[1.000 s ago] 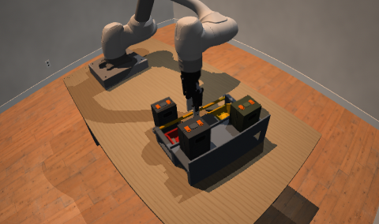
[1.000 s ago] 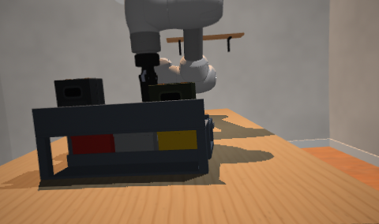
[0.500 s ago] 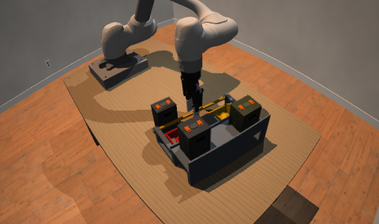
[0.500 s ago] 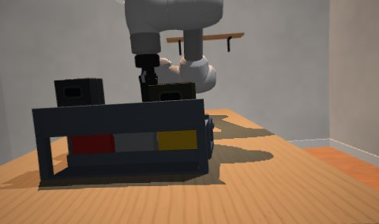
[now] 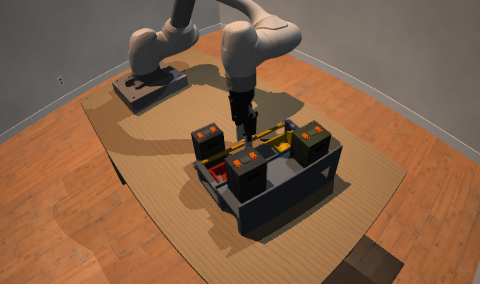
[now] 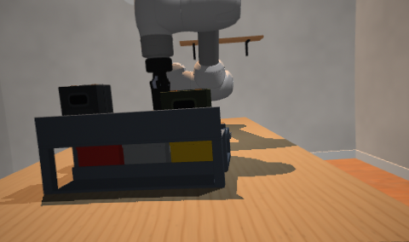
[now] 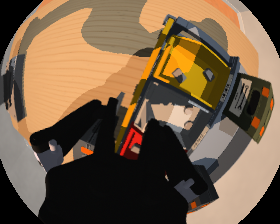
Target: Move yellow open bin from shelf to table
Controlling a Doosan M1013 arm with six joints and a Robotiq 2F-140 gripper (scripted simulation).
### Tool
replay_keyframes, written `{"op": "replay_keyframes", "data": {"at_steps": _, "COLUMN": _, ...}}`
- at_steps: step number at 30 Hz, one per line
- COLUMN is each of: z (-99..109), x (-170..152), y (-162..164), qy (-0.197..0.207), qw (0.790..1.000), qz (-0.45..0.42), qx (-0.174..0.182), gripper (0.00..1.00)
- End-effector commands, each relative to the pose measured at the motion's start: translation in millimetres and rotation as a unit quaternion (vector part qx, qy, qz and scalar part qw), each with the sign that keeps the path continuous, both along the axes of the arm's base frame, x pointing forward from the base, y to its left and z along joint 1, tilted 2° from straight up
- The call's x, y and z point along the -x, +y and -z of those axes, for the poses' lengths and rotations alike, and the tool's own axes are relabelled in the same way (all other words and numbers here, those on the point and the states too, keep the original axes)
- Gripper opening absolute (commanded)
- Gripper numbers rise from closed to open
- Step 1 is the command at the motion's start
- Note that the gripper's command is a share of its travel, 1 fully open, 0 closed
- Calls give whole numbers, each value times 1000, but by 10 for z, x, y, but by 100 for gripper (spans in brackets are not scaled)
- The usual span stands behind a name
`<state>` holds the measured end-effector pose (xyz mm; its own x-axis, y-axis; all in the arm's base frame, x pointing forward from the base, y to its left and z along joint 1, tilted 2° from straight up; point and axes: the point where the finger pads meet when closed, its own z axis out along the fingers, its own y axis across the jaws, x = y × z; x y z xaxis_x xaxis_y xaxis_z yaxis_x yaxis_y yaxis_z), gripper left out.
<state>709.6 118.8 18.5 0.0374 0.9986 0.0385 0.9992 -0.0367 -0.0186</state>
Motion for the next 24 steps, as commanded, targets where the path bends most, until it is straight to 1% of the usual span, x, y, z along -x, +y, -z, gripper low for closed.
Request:
{"op": "replay_keyframes", "data": {"at_steps": 1, "z": -2, "x": 0, "y": 0, "qy": 0, "qw": 1000, "qz": 0, "qx": 0, "gripper": 28}}
{"op": "replay_keyframes", "data": {"at_steps": 21, "z": -10, "x": 0, "y": 0, "qy": 0, "qw": 1000, "qz": 0, "qx": 0, "gripper": 28}}
{"op": "replay_keyframes", "data": {"at_steps": 22, "z": -10, "x": 0, "y": 0, "qy": 0, "qw": 1000, "qz": 0, "qx": 0, "gripper": 0}}
{"op": "replay_keyframes", "data": {"at_steps": 24, "z": -10, "x": 0, "y": 0, "qy": 0, "qw": 1000, "qz": 0, "qx": 0, "gripper": 0}}
